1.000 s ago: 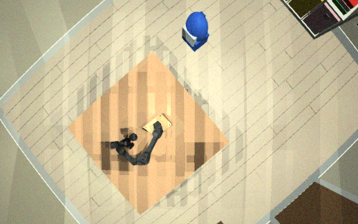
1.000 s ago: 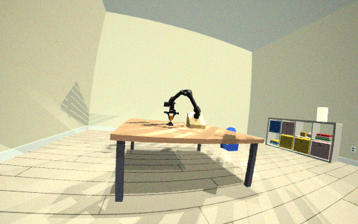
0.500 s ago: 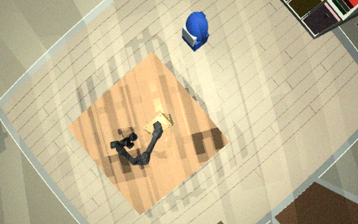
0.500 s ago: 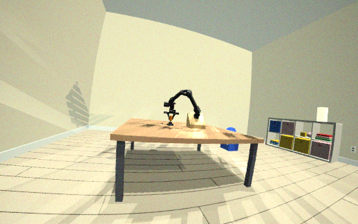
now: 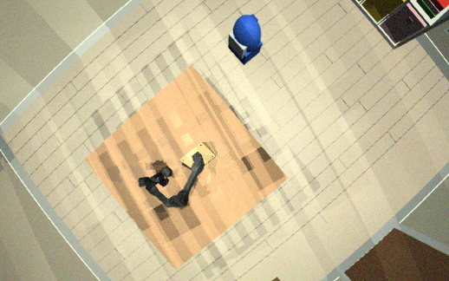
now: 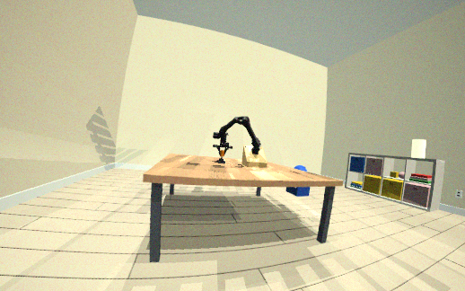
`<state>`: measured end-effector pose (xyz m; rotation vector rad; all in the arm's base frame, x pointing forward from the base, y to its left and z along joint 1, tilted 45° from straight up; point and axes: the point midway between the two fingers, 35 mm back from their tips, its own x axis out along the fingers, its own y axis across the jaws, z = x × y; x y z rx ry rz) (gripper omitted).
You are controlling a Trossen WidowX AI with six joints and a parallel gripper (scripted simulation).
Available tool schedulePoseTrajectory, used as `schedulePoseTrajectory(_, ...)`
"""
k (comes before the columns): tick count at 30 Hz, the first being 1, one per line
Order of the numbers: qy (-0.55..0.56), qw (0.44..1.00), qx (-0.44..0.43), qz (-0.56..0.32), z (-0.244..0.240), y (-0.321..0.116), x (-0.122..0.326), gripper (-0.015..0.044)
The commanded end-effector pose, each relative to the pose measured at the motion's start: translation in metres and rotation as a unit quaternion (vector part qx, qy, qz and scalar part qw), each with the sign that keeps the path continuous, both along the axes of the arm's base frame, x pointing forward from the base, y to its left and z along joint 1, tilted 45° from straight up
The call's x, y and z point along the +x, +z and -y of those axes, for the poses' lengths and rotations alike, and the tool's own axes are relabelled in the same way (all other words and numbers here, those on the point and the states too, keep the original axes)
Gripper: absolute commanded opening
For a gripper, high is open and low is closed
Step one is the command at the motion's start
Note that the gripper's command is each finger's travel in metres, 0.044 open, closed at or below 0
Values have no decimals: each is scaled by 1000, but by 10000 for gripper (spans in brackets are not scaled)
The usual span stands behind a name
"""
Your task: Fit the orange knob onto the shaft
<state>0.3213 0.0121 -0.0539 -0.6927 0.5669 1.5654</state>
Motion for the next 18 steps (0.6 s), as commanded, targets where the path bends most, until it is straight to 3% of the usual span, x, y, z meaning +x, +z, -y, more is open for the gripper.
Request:
schedulePoseTrajectory(1, 40, 998, 2, 43, 2, 2, 2, 0)
schedulePoseTrajectory(18, 43, 998, 3, 47, -1, -3, 4, 0)
